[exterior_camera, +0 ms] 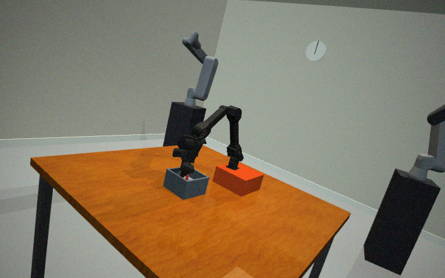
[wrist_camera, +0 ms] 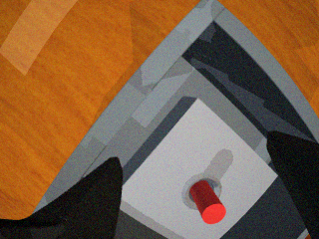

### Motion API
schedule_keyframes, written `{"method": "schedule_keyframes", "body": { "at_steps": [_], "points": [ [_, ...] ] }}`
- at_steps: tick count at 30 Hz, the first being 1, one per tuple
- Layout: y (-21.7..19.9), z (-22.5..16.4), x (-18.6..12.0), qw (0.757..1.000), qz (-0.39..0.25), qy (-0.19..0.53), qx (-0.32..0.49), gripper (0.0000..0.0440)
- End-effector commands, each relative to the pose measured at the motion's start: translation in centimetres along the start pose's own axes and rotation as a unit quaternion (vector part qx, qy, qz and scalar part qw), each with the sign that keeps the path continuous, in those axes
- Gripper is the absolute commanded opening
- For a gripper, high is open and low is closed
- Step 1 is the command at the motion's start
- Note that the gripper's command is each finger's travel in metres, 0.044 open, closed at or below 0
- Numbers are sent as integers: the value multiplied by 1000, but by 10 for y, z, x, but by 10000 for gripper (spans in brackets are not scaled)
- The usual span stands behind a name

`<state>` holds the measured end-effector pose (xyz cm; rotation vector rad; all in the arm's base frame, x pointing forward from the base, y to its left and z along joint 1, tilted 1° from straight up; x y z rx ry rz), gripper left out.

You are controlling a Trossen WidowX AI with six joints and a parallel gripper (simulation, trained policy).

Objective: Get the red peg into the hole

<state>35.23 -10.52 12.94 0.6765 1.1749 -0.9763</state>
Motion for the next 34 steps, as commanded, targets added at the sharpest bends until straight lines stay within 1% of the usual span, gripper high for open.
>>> {"method": "schedule_keyframes", "body": {
  "at_steps": [1, 2, 15, 34],
  "points": [
    [6, 11, 2, 1000, 11, -21, 4, 433],
    [7, 14, 1, 1000, 14, -26, 5, 440],
    [7, 52, -5, 995, 33, -87, 29, 440],
    [7, 52, -5, 995, 33, -88, 29, 440]
  ]
}}
Point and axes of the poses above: the point midway between the two fingers, 35 mm back from their tips, its own x axis out along the fingers, its own y axis across the jaws, z = x × y, the point moved 10 cm from there along -x, back along the fingers, and after that the axes turned 9 degrees about x, right-handed, at the moved point
